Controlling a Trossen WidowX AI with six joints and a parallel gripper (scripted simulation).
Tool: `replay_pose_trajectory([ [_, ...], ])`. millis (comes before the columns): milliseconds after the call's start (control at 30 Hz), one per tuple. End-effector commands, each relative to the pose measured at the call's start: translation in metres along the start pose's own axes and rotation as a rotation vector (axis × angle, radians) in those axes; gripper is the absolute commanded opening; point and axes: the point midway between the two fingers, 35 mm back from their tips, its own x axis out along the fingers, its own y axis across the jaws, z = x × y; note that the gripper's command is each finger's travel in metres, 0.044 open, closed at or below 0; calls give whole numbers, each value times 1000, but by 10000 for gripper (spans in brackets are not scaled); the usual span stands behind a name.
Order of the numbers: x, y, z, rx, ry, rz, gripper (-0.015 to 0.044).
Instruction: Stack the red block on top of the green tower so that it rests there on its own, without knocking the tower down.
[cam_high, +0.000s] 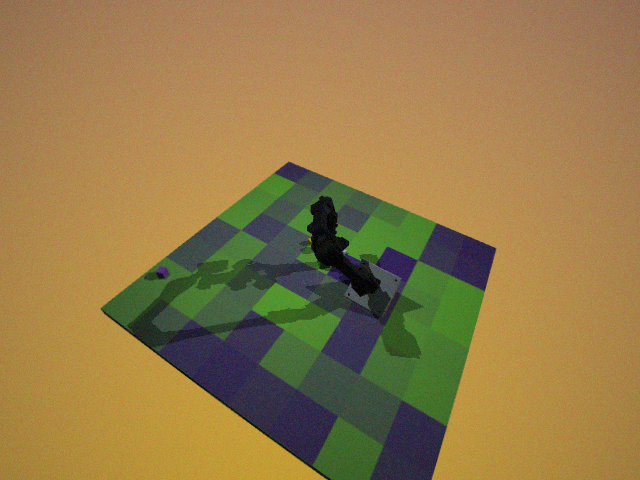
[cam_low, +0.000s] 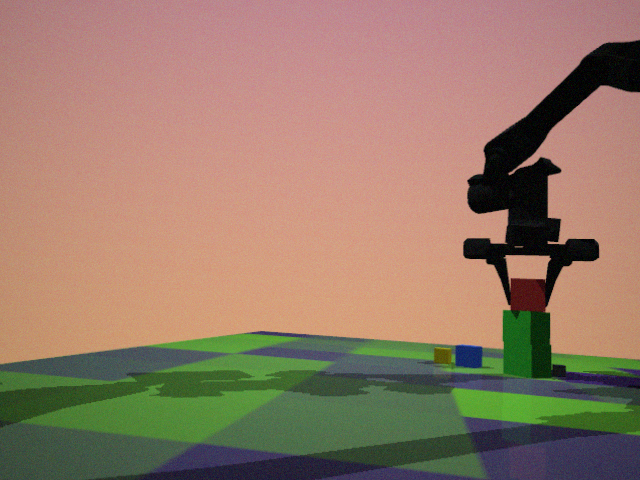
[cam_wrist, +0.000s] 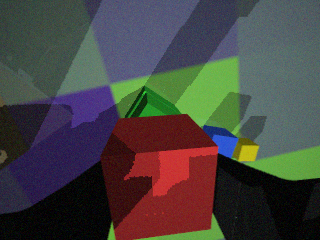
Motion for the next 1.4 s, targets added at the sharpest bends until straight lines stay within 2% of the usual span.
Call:
replay_pose_trajectory([
  [0, 0, -1, 0, 5, -3, -4, 0],
  [500, -3, -1, 0, 5, -3, -4, 0],
  [1067, 0, 0, 0, 0, 0, -1, 440],
  [1367, 0, 0, 0, 0, 0, -1, 440],
])
